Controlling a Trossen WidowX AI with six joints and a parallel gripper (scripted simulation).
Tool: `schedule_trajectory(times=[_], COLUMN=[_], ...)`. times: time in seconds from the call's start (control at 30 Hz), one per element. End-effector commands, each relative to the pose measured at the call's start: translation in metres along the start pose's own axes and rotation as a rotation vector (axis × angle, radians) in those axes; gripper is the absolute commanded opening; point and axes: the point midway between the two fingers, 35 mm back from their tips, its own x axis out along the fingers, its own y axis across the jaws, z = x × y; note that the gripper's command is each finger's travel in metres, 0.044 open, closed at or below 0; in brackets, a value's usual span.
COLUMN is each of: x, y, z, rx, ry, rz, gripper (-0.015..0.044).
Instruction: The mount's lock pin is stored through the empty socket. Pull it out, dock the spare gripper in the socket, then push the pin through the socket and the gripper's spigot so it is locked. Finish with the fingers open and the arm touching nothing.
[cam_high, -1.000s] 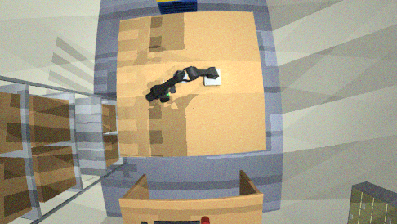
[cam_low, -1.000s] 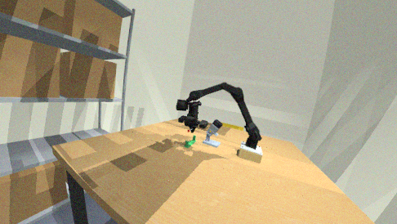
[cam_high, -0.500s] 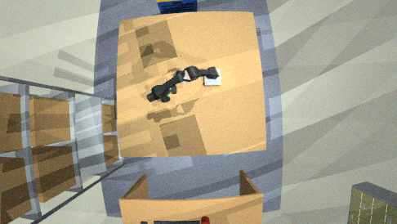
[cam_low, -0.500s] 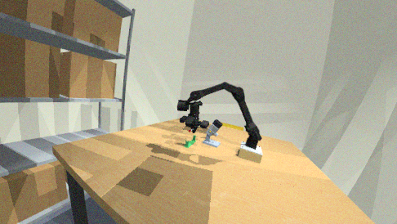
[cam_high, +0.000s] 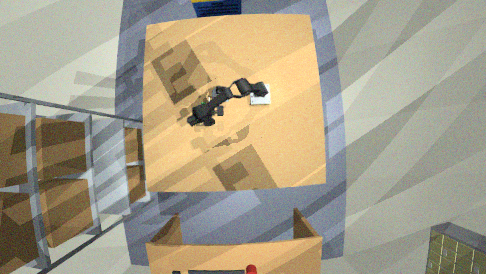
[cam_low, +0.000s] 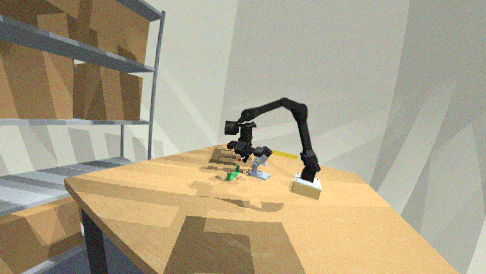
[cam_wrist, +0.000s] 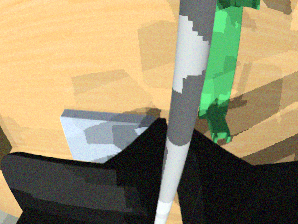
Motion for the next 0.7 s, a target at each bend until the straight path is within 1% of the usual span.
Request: schedule_trajectory(times=[0.0,0.23,0.37,0.67], x=[-0.004,-0.008,-0.005,0.034], y=[0.011,0.033,0.035,0.033], z=[0.0,0.0,0.0,0.011], rx=[0.013,0.031,0.033,0.036], ry=[-0.008,-0.008,-0.008,-0.01], rz=[-0.001,0.006,0.006,0.011], gripper=[0.0,0.0,0.0,0.0])
